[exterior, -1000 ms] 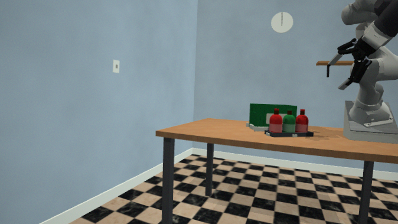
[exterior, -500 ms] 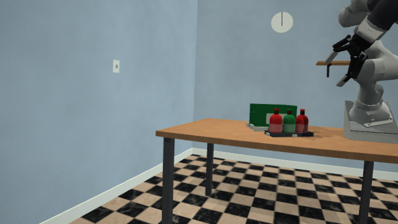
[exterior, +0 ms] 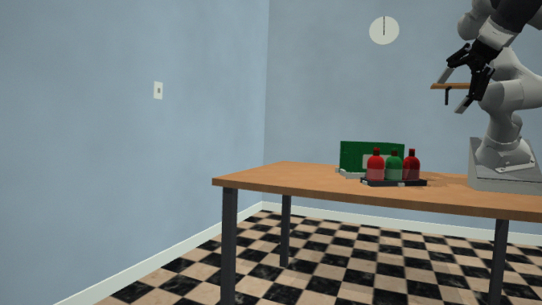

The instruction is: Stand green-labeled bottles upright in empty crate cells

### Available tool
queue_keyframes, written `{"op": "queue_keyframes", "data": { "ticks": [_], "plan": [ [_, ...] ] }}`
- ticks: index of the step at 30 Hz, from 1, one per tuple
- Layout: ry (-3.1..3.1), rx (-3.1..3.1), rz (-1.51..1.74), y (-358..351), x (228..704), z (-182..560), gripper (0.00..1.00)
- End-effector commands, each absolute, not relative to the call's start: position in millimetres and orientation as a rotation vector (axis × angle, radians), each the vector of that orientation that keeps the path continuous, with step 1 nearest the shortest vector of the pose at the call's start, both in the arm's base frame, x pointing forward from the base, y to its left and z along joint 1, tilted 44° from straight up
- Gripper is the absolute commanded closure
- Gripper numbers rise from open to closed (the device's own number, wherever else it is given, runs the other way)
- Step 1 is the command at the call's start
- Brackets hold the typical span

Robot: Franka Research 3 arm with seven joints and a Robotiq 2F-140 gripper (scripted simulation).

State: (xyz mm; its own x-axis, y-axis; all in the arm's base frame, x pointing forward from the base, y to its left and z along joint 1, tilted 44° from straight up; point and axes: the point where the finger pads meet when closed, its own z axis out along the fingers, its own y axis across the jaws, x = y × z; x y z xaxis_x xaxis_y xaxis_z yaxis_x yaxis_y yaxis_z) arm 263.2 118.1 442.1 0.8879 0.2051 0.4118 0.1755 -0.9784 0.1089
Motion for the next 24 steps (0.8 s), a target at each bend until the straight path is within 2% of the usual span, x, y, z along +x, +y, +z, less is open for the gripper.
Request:
{"op": "queue_keyframes", "data": {
  "ticks": [1, 24],
  "plan": [
    [0.373, 2.967, 0.658, 116.6, 265.9, 443.3, 0.0],
    [0.457, 3.01, 0.643, 108.0, 282.8, 453.1, 0.0]
  ]
}}
